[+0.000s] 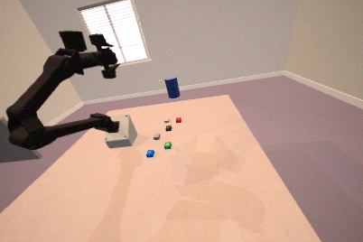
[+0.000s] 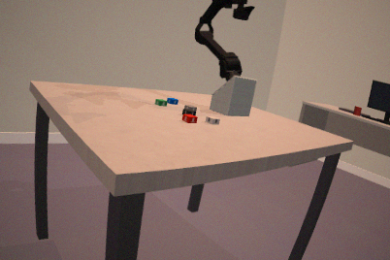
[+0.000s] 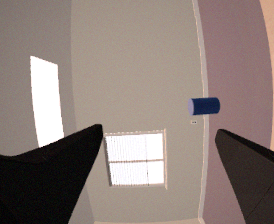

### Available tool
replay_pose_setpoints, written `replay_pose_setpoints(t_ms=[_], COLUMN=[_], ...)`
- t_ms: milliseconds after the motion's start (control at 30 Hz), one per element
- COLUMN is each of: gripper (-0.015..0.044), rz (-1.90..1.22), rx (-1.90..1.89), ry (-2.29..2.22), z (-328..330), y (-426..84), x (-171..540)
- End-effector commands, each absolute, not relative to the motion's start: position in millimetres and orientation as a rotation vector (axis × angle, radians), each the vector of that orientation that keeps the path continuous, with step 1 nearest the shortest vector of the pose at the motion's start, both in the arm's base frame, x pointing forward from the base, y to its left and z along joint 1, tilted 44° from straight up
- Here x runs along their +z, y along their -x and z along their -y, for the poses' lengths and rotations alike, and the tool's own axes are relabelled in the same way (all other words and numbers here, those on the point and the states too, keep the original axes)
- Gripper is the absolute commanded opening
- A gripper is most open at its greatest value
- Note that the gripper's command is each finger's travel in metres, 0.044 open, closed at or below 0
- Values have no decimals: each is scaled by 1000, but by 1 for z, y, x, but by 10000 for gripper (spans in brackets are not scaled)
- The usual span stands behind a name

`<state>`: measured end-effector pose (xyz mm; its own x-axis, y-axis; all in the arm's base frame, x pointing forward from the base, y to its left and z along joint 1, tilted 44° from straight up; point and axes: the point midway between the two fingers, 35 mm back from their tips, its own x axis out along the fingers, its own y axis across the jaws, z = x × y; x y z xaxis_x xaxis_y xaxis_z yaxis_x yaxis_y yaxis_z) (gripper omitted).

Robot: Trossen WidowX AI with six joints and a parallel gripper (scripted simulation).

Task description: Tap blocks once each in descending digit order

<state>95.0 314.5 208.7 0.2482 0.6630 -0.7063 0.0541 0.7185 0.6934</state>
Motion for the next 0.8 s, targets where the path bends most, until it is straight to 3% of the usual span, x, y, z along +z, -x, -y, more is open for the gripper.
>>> replay_pose_setpoints(t_ms=[0, 333, 567, 767], gripper=[400, 400, 400, 400], rz=[-1139, -1101, -1359, -1442], rx=[263, -269, -527, -560], ry=[-505, 112, 544, 630], z=[-274, -102, 21, 45], y=[-156, -249, -241, -234], x=[179, 131, 126, 127])
